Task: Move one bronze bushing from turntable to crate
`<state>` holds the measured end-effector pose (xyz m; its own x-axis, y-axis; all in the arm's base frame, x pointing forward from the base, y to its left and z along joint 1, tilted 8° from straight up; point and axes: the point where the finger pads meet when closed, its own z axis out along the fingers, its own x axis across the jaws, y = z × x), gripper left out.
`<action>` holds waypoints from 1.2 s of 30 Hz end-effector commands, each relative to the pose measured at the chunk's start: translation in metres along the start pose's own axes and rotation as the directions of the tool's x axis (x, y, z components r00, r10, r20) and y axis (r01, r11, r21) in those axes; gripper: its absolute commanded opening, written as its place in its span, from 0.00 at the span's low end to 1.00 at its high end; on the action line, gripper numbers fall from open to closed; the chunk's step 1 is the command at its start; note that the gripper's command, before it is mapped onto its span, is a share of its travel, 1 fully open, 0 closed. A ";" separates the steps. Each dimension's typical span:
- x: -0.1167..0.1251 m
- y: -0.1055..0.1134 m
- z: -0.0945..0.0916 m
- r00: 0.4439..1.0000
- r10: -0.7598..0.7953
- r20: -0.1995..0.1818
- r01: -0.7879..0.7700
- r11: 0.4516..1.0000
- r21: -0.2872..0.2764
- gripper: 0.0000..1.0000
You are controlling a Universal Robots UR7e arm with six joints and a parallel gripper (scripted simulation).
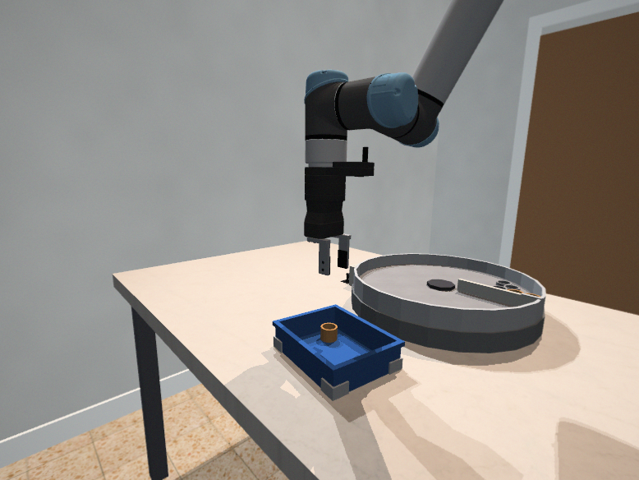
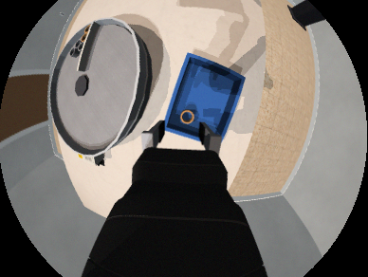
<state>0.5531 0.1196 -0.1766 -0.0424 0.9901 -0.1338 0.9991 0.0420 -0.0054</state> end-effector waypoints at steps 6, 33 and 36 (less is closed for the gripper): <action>0.015 -0.022 -0.016 0.998 0.066 0.000 -0.066 0.998 -0.002 1.00; 0.030 -0.044 -0.031 0.992 0.130 0.000 -0.130 0.992 -0.001 1.00; 0.030 -0.044 -0.031 0.992 0.130 0.000 -0.130 0.992 -0.001 1.00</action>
<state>0.5072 0.1510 -0.1499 0.0875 0.9872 -0.1334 0.9962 -0.0867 0.0118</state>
